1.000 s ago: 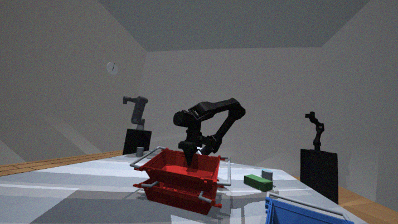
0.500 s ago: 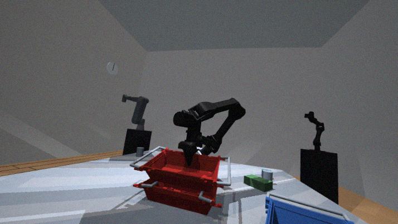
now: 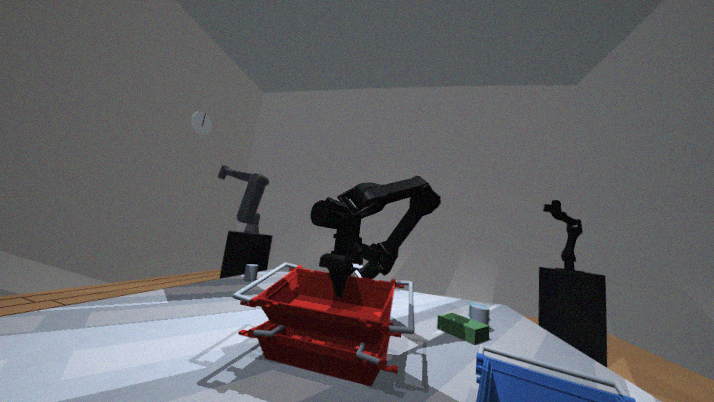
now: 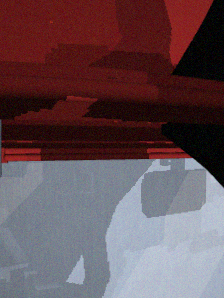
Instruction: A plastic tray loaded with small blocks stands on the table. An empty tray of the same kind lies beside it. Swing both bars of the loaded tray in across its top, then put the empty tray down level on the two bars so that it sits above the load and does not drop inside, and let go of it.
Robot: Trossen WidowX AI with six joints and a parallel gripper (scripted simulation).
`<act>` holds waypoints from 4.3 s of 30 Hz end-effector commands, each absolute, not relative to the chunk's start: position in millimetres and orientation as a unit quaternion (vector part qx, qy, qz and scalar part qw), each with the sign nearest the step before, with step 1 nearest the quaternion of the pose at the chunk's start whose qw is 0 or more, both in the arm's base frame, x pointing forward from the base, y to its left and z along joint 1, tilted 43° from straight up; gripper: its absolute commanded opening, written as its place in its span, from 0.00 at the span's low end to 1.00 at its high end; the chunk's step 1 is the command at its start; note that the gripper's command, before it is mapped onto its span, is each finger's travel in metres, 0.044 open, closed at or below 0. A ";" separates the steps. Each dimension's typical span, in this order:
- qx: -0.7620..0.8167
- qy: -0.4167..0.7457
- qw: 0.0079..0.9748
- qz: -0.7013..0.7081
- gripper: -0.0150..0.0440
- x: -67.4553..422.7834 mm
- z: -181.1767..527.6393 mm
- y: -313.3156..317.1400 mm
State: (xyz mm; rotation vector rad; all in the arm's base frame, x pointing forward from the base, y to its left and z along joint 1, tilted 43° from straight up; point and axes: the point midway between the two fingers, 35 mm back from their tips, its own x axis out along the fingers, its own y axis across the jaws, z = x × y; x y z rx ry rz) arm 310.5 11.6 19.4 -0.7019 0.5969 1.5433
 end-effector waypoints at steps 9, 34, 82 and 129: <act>-0.300 0.265 0.616 0.678 0.25 306.2 17.0 16.0; -0.300 0.265 0.616 0.678 0.25 302.6 11.5 20.8; -0.305 0.260 0.622 0.673 0.25 305.9 12.5 17.8; -0.300 0.264 0.616 0.678 0.25 299.5 5.7 25.9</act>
